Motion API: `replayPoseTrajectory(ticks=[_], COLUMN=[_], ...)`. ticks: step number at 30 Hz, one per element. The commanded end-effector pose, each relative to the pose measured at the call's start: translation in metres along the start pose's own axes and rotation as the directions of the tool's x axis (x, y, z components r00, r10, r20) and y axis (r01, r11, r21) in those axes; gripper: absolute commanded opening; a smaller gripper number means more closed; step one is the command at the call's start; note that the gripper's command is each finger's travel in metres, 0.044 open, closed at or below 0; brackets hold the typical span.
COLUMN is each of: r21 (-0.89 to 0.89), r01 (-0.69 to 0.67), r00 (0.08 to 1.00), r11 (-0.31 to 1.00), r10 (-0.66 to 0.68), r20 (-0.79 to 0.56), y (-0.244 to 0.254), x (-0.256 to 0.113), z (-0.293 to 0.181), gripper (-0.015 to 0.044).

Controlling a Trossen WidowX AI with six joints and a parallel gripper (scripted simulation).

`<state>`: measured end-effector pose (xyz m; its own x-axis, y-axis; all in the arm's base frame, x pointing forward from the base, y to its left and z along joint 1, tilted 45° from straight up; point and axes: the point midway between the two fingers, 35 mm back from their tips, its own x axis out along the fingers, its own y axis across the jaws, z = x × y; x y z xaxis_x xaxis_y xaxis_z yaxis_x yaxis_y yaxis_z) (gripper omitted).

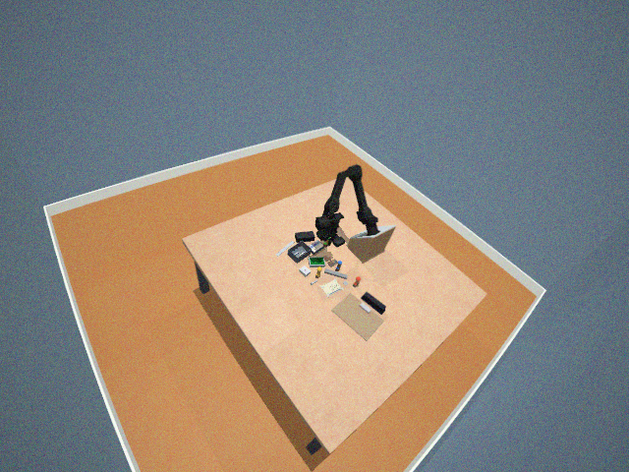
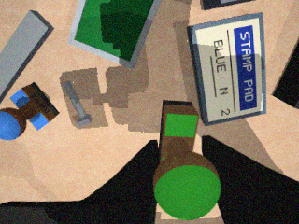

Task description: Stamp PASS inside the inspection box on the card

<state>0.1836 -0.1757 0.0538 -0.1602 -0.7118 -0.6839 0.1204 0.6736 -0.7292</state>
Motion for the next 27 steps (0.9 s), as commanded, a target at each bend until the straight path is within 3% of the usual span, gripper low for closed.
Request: replayPoseTrajectory(ticks=[1,20,27], r21=[0.007,0.010,0.010], r01=[0.005,0.005,0.006], r00=[1.000,1.000,1.000], r11=[1.000,1.000,1.000], r10=[-0.005,-0.006,-0.006], r20=[0.005,0.008,0.008], y=[0.000,0.030,0.032], x=[-0.003,-0.006,-0.004], z=[0.014,0.085,0.087], gripper=[0.0000,0.0000,0.0000])
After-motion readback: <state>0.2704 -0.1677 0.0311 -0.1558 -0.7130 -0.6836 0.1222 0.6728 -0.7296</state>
